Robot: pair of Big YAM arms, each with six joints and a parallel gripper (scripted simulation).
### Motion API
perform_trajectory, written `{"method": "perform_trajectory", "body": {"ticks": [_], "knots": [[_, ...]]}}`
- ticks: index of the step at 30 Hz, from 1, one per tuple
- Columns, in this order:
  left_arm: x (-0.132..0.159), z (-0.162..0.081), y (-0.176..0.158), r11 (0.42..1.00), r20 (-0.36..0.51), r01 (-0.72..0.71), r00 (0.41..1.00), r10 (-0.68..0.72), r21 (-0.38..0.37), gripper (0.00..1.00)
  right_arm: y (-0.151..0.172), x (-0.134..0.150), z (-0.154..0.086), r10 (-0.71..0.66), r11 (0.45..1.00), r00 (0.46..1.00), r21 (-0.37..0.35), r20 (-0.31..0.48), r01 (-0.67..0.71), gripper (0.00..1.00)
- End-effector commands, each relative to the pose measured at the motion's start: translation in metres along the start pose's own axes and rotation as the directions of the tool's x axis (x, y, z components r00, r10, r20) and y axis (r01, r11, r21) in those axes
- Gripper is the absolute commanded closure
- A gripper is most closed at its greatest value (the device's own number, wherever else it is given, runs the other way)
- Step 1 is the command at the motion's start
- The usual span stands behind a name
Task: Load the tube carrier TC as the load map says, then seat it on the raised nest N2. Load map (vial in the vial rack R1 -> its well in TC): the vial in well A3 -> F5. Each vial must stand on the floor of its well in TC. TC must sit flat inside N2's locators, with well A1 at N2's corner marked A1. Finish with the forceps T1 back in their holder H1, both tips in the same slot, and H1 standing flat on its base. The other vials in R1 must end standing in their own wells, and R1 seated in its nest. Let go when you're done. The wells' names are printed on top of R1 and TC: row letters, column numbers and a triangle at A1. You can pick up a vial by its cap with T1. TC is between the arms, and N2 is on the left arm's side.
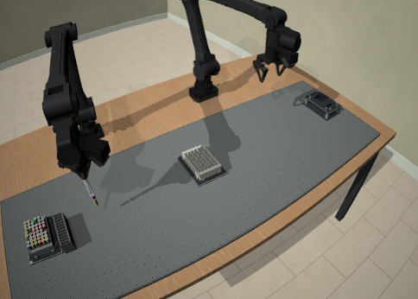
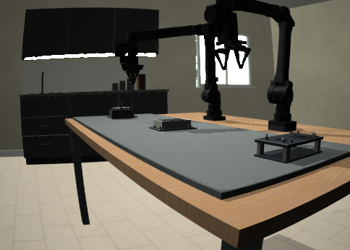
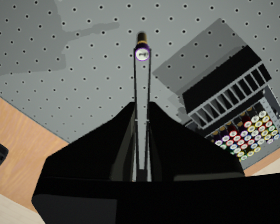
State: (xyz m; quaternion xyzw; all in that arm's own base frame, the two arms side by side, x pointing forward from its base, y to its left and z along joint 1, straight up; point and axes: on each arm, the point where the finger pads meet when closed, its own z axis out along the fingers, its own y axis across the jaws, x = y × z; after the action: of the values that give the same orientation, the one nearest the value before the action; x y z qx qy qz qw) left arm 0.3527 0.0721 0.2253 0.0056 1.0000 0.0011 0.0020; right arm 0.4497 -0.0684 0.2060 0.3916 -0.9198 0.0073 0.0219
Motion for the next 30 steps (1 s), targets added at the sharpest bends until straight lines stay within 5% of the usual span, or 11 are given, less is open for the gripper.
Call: {"method": "perform_trajectory", "body": {"ticks": [1, 30], "knots": [[-0.008, -0.014, 0.0, 1.0, 0.031, -0.015, 0.999, 0.015, -0.006, 0.0, 0.006, -0.006, -0.009, 0.01, 1.0, 1.0, 0.026, 0.023, -0.01, 0.91], [-0.008, -0.014, 0.0, 1.0, 0.031, -0.015, 0.999, 0.015, -0.006, 0.0, 0.041, -0.034, -0.01, 0.01, 1.0, 1.0, 0.02, 0.022, -0.01, 0.91]]}}
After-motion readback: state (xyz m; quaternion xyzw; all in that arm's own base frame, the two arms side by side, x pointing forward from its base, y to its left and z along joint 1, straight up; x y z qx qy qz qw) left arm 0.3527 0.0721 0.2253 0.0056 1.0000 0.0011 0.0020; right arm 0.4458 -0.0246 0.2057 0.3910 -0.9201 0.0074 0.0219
